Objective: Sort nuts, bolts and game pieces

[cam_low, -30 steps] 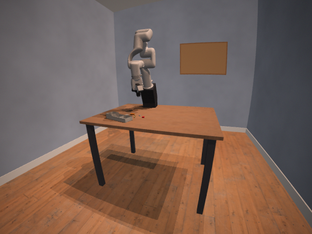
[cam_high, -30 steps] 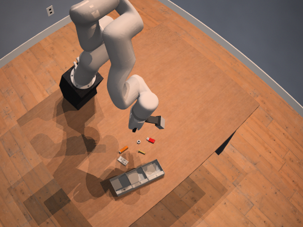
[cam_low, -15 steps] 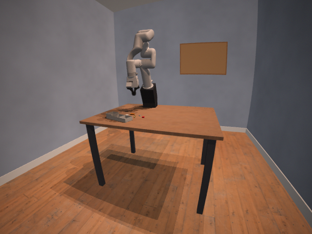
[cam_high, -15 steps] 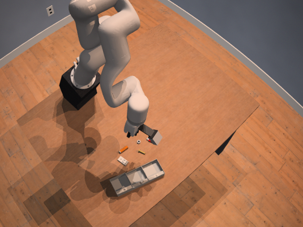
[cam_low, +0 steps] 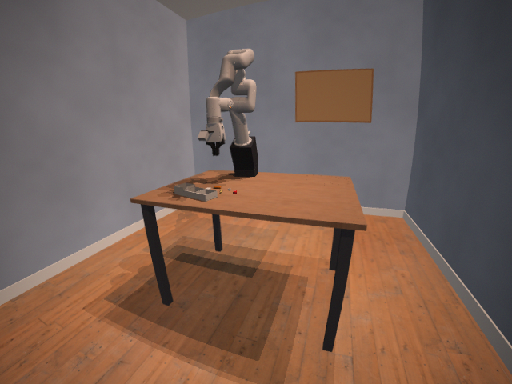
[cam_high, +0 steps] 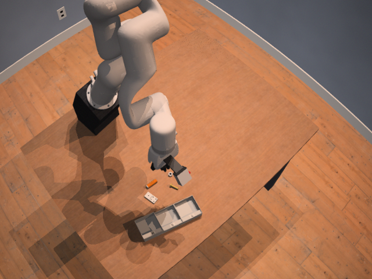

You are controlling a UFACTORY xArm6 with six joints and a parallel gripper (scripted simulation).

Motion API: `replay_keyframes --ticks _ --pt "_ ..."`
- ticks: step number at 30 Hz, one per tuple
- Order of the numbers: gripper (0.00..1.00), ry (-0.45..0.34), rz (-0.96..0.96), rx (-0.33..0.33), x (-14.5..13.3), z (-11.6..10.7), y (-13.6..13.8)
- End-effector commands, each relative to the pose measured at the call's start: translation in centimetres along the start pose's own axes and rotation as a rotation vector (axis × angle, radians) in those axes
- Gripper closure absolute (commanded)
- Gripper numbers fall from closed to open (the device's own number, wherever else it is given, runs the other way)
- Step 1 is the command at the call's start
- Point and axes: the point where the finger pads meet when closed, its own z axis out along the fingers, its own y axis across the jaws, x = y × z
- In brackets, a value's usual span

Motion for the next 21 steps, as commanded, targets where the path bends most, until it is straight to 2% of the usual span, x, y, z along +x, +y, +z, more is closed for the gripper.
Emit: replay_keyframes --ticks 1,5,10,12,21 --pt "0.93 0.004 0.002 -0.001 0.1 -0.1 0.0" --pt "0.93 0.004 0.184 -0.001 1.4 1.8 2.4" --pt "0.93 0.004 0.184 -0.001 2.9 4.2 5.5" --pt "0.93 0.004 0.184 -0.001 2.9 4.2 5.5" --pt "0.93 0.004 0.184 -0.002 5.8 8.5 11.0"
